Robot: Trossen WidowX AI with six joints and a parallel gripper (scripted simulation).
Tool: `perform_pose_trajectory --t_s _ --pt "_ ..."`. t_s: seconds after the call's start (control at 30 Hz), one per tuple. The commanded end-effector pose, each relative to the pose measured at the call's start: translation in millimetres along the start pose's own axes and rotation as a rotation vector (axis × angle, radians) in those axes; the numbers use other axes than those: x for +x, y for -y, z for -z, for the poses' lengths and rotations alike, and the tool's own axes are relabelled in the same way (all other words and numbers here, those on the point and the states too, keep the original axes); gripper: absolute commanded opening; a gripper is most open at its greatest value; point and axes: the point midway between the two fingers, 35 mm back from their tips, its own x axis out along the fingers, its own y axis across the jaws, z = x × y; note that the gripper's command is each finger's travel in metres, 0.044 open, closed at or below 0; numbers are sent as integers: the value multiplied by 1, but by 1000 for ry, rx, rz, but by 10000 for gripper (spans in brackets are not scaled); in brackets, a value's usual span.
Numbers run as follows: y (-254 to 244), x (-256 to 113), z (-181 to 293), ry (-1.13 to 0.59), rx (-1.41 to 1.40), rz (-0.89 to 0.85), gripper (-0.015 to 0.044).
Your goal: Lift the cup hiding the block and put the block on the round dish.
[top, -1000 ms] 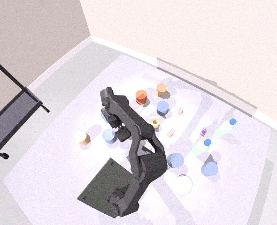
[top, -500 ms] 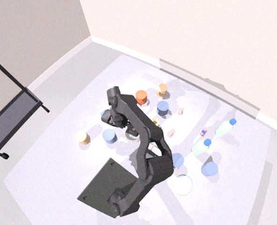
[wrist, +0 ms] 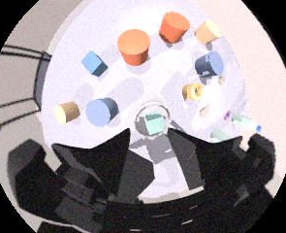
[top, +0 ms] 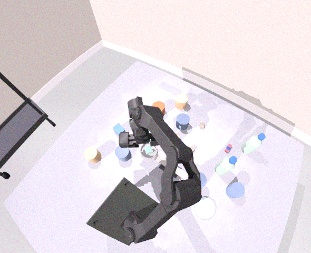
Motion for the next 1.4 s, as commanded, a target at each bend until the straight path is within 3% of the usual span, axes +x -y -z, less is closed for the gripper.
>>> perform_pose_trajectory --t_s 0.0,0.17,1.33,1.37 --pt "8 -3 2 0 -109 3 260" --pt "14 -4 5 -6 -230 3 260" --pt "15 49 5 -7 -230 5 260" --pt "15 49 5 -7 -230 5 234"
